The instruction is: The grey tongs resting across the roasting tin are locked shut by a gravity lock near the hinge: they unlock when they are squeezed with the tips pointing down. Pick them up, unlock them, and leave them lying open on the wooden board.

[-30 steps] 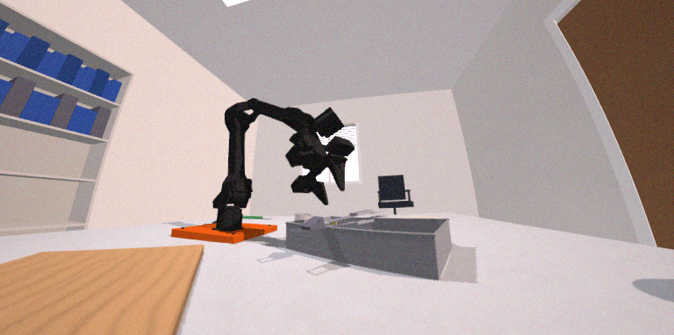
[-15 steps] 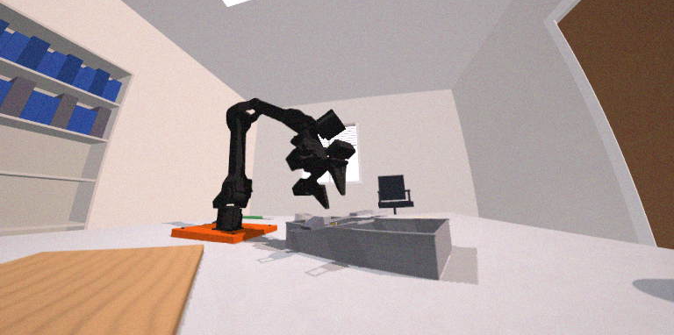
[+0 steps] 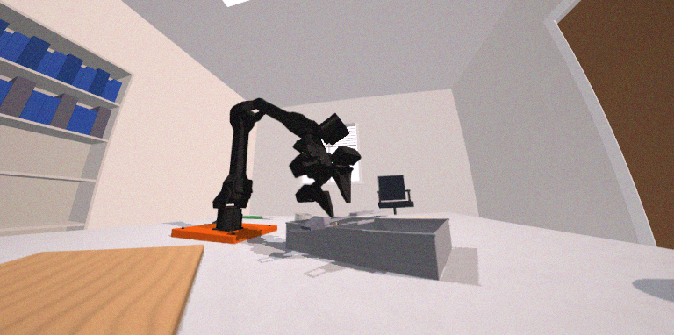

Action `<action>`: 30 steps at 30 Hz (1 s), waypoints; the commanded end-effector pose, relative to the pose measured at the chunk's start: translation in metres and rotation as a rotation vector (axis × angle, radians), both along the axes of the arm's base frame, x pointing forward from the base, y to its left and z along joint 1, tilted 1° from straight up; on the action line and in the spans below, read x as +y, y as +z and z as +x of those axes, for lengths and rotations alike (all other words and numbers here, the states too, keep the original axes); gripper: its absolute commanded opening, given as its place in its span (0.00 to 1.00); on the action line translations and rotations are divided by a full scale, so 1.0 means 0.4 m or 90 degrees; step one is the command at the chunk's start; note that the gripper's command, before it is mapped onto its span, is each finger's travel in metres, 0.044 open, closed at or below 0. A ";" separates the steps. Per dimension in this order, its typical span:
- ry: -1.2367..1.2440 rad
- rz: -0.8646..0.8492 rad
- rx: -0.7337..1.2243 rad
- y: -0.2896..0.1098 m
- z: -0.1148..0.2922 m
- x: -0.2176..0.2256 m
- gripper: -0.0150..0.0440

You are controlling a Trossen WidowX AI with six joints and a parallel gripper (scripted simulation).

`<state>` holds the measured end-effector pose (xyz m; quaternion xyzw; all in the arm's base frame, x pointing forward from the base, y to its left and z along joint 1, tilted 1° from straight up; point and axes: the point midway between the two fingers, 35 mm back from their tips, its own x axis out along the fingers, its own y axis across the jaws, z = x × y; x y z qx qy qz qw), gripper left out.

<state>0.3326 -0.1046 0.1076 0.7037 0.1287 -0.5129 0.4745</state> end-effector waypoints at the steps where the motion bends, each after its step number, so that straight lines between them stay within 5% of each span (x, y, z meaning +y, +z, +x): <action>1: 0.002 0.002 0.003 -0.020 0.009 -0.005 0.69; 30: 0.002 0.002 0.002 -0.123 0.058 -0.039 0.69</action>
